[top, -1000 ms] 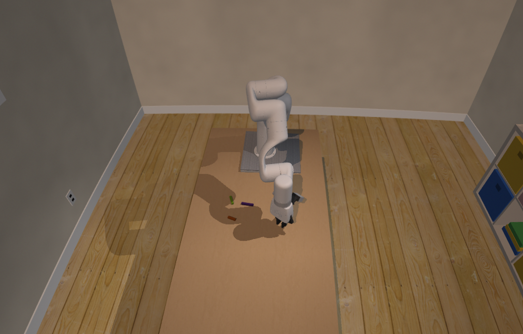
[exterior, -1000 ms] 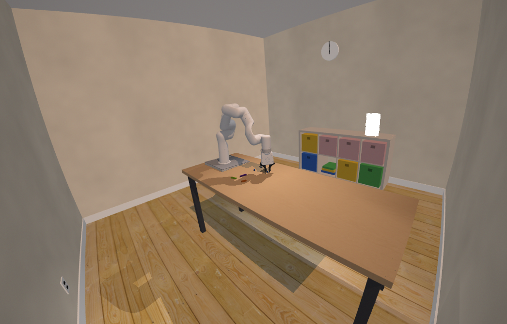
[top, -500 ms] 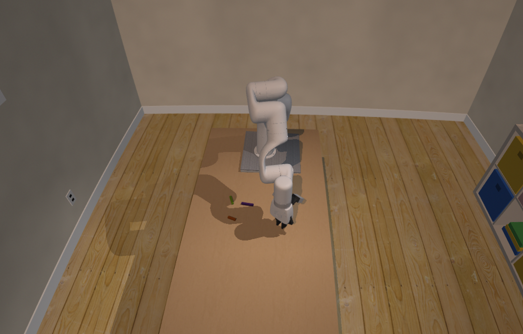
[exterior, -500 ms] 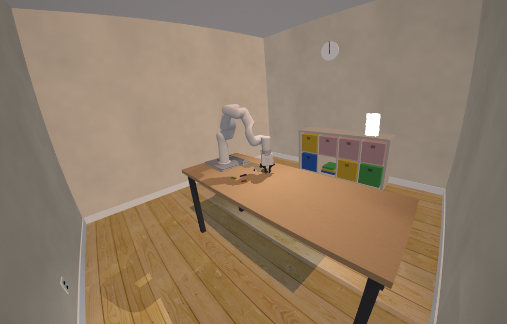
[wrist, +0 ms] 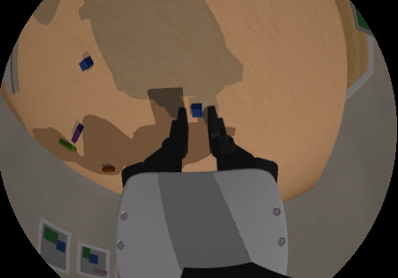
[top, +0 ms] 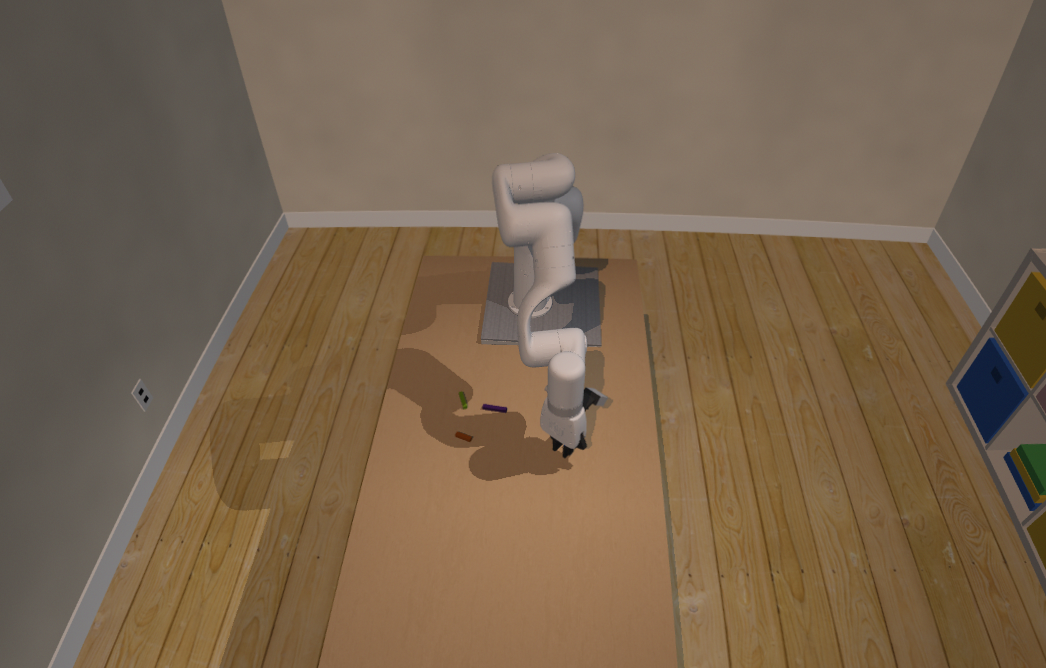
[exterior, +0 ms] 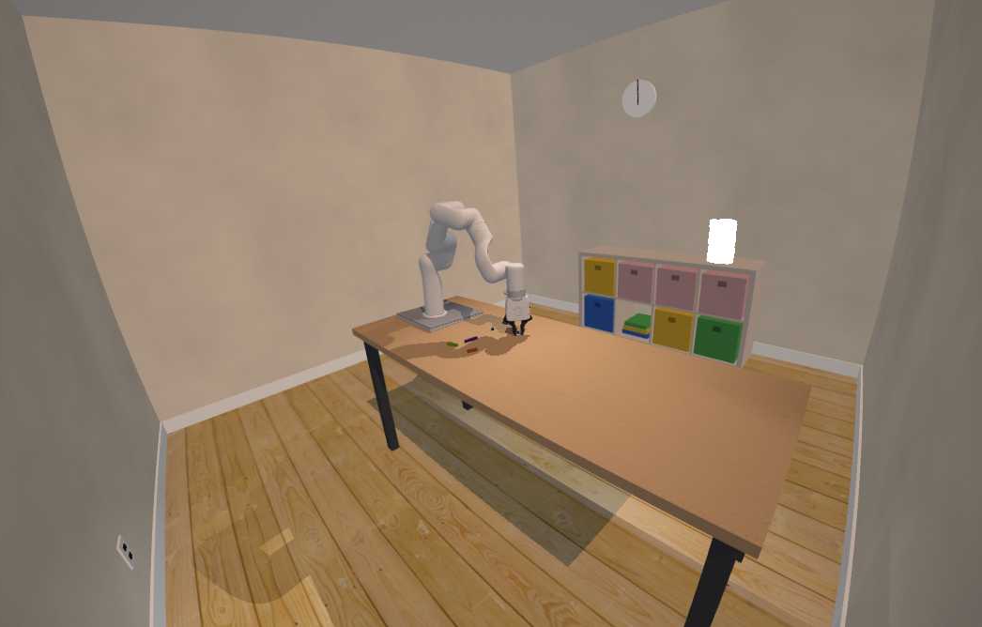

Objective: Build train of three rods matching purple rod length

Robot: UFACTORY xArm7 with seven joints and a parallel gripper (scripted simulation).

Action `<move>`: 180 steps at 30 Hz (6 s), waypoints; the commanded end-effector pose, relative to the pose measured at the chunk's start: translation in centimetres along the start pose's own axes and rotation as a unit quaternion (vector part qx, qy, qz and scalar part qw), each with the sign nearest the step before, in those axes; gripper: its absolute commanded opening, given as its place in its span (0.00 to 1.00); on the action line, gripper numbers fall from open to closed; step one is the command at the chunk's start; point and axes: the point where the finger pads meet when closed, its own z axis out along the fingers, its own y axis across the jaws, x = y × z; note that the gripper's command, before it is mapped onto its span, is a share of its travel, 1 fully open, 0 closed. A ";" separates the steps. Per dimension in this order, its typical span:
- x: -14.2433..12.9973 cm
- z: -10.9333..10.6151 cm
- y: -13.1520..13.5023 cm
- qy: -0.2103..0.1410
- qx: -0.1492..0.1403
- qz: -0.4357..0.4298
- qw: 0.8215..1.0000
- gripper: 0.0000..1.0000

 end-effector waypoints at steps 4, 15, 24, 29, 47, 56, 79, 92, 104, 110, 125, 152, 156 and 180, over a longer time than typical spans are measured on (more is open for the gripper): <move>-0.1 -0.2 0.1 -0.002 -0.002 0.000 1.000 0.24; -0.1 -0.2 0.1 -0.002 -0.002 0.000 1.000 0.24; -0.1 -0.2 0.1 -0.002 -0.002 0.000 1.000 0.04; -0.1 -0.2 0.1 -0.002 -0.002 0.000 1.000 0.04; -0.1 -0.2 0.1 -0.002 -0.002 0.000 1.000 0.04; -0.1 -0.3 0.1 -0.002 -0.002 0.000 1.000 0.04; -0.1 -10.2 0.1 -0.002 -0.002 0.000 1.000 0.04; 2.1 -10.5 -3.9 -0.002 -0.001 -0.041 0.999 0.04; 5.8 -10.1 -9.9 -0.002 -0.001 -0.100 0.995 0.04; 5.8 -10.1 -9.9 -0.002 -0.001 -0.100 0.995 0.04; 5.8 -9.0 -9.9 -0.002 -0.001 -0.100 0.995 0.04; 5.8 -1.4 -9.9 -0.002 -0.001 -0.100 0.995 0.04; 5.8 -1.4 -9.9 -0.002 -0.001 -0.100 0.995 0.04; 5.8 -1.4 -9.9 -0.002 -0.001 -0.100 0.995 0.04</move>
